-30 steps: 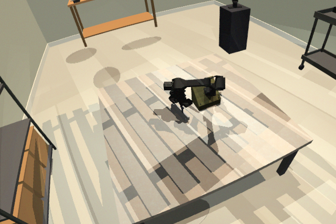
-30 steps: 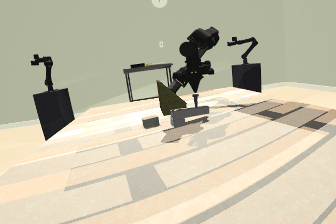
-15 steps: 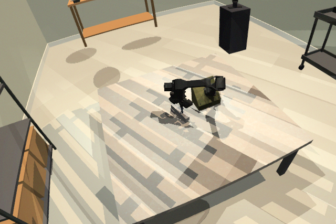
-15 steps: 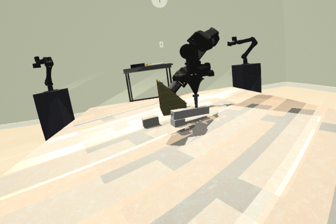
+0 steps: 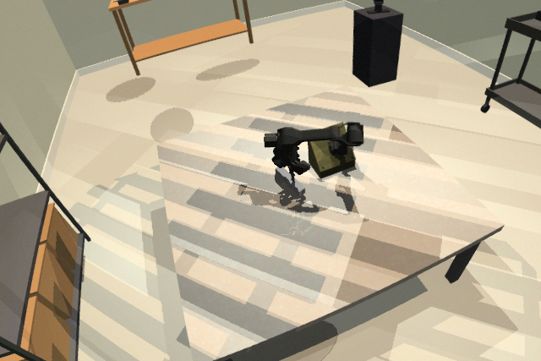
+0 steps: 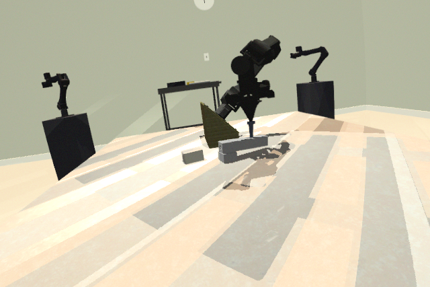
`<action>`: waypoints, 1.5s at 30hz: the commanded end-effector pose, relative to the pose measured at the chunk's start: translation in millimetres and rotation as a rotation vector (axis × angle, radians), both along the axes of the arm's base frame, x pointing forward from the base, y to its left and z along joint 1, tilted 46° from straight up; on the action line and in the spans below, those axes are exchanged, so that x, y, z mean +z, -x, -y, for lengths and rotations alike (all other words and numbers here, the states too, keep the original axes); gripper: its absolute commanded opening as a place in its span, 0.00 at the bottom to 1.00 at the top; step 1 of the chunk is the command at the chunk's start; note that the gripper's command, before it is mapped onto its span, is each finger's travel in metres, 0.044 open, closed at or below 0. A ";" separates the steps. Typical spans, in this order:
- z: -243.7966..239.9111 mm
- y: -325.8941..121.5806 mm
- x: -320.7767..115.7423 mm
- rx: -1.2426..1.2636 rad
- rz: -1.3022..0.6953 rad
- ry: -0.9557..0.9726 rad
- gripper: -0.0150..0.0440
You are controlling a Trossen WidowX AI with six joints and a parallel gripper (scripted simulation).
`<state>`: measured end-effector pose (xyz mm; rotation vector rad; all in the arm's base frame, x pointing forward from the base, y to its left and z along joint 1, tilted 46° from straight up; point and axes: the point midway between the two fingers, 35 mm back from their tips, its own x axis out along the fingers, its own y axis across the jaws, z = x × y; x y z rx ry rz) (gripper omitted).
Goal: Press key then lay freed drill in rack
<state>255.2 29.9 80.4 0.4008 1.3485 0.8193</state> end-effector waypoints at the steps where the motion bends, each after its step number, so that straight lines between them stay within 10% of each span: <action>1: -5.5 2.7 -7.1 0.016 -0.012 -0.003 0.25; 45: -15.2 8.5 -18.9 0.016 -0.012 -0.004 0.25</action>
